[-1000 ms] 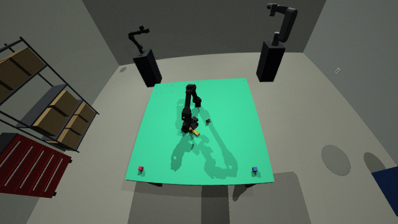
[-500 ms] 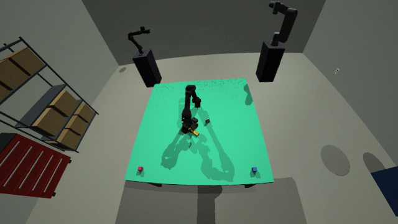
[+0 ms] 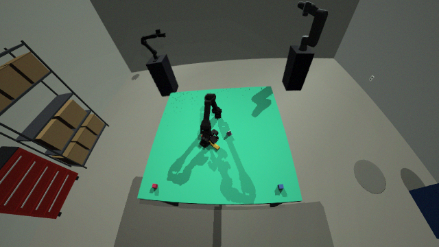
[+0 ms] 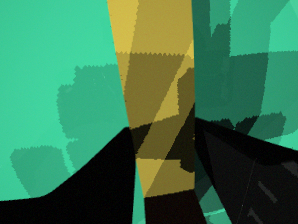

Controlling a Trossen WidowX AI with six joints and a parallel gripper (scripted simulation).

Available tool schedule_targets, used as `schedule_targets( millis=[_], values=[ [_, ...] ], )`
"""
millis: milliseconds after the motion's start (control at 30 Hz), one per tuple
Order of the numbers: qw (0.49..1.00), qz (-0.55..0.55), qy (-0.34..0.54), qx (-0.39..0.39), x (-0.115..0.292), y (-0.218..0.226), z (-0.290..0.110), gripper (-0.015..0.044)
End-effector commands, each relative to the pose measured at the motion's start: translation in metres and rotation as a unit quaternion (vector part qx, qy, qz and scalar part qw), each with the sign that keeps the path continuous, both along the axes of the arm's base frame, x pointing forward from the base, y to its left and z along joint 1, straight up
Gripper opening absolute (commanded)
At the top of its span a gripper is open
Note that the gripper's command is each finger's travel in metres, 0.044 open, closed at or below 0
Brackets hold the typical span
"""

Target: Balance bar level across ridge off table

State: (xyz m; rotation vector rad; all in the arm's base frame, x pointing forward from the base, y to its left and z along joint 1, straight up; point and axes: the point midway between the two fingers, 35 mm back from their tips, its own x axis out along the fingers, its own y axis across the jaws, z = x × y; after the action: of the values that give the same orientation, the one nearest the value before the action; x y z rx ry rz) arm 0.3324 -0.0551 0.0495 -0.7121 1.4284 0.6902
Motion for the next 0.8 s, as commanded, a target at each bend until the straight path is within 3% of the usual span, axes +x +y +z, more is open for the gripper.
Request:
schedule_targets(
  millis=[0, 133, 767],
  values=[
    [1.000, 0.000, 0.000, 0.000, 0.000, 0.000, 0.000, 0.0091],
    [1.000, 0.000, 0.000, 0.000, 0.001, 0.000, 0.009, 0.0000],
    [1.000, 0.001, 0.000, -0.001, 0.002, -0.001, 0.058, 0.0000]
  ],
)
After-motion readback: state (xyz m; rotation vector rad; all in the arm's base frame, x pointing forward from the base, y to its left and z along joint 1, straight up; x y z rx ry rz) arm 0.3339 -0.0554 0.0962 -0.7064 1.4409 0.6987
